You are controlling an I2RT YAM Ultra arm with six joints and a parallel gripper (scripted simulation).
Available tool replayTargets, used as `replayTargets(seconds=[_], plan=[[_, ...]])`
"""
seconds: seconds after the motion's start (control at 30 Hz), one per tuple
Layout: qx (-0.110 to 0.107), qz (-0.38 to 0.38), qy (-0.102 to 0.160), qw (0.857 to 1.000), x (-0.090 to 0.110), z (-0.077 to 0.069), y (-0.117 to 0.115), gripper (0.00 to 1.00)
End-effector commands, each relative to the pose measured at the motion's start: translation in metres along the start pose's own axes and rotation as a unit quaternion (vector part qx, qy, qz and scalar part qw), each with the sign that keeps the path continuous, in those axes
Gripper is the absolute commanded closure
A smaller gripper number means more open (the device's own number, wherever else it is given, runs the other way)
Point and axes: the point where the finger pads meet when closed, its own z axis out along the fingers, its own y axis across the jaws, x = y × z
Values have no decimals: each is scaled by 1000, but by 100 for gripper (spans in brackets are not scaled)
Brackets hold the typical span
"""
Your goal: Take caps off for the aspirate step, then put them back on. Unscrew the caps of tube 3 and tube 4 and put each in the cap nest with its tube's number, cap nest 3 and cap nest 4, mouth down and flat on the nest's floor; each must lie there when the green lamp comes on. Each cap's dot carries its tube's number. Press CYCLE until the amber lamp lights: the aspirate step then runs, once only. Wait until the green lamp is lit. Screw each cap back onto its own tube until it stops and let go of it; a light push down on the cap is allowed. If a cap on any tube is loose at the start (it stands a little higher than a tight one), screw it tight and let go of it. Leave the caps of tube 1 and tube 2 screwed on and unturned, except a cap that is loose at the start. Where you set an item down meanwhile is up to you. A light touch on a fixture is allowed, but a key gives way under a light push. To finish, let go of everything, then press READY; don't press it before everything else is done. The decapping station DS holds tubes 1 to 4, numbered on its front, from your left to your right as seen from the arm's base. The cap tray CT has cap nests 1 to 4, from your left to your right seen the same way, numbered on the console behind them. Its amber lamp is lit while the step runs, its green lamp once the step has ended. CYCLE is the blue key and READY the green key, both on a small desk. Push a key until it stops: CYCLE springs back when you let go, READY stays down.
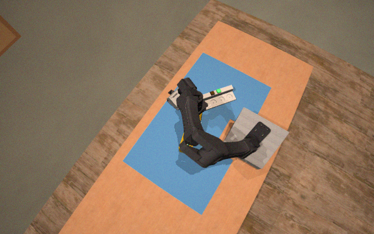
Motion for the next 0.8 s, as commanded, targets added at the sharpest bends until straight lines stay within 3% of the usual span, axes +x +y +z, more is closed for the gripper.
replayTargets(seconds=[0.0,0.2,0.4,0.67,0.7,0.77], plan=[[-2,54,-8,998,-4,-5,-1,100],[-3,154,-8,988,-4,-4,-1,100],[-3,251,-8,968,-4,-4,-1,100],[-3,260,-8,965,-4,-4,-1,100],[-3,260,-8,965,-4,-4,-1,51],[-3,260,-8,965,-4,-4,-1,51]])
